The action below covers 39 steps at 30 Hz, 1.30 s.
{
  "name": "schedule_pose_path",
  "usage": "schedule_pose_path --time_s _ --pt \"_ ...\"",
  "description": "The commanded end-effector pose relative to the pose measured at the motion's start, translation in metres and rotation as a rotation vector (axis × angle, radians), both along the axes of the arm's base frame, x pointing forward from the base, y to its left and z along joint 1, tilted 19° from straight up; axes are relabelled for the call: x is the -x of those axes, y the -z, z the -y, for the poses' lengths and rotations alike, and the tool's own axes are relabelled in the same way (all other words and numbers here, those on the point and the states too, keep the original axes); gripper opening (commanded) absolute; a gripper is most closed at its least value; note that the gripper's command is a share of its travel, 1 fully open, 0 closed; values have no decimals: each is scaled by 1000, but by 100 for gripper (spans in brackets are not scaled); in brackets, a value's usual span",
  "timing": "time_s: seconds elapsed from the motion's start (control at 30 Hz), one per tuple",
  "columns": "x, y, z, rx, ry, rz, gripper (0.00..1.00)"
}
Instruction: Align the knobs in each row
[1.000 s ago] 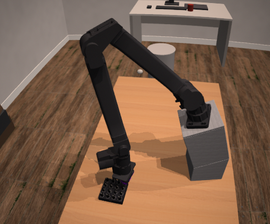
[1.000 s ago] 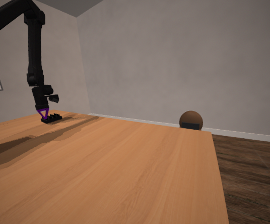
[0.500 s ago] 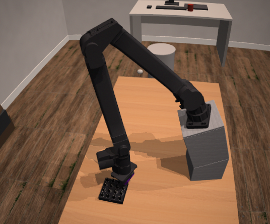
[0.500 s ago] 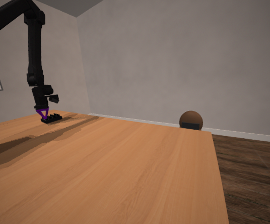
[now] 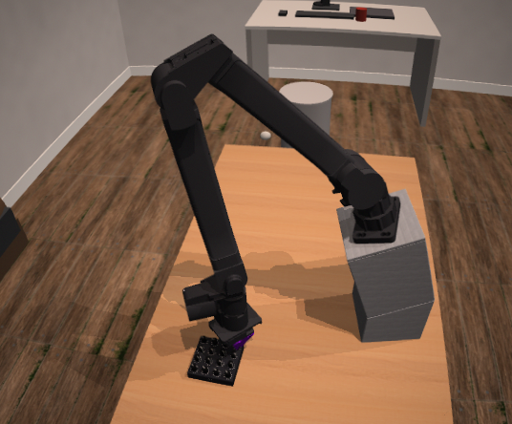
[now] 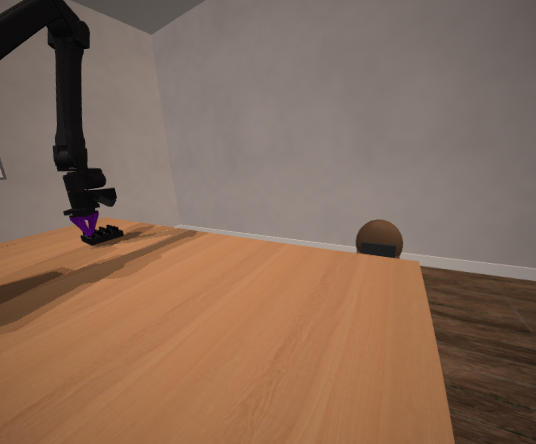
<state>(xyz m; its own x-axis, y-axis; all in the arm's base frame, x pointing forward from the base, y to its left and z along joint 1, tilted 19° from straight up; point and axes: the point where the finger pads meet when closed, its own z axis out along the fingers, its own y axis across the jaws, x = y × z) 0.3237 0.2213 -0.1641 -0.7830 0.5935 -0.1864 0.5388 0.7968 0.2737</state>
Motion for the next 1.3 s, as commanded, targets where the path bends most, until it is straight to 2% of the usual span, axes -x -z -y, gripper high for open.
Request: schedule_pose_path --time_s 0.0,0.4,0.47,0.93,1.27 --pt "4 6 9 -24 135 -27 8" --pt "5 7 10 -110 414 -61 8" --pt "5 7 10 -110 414 -61 8" --pt "7 7 11 -179 644 -89 8" --pt "8 8 11 -199 709 -97 8"
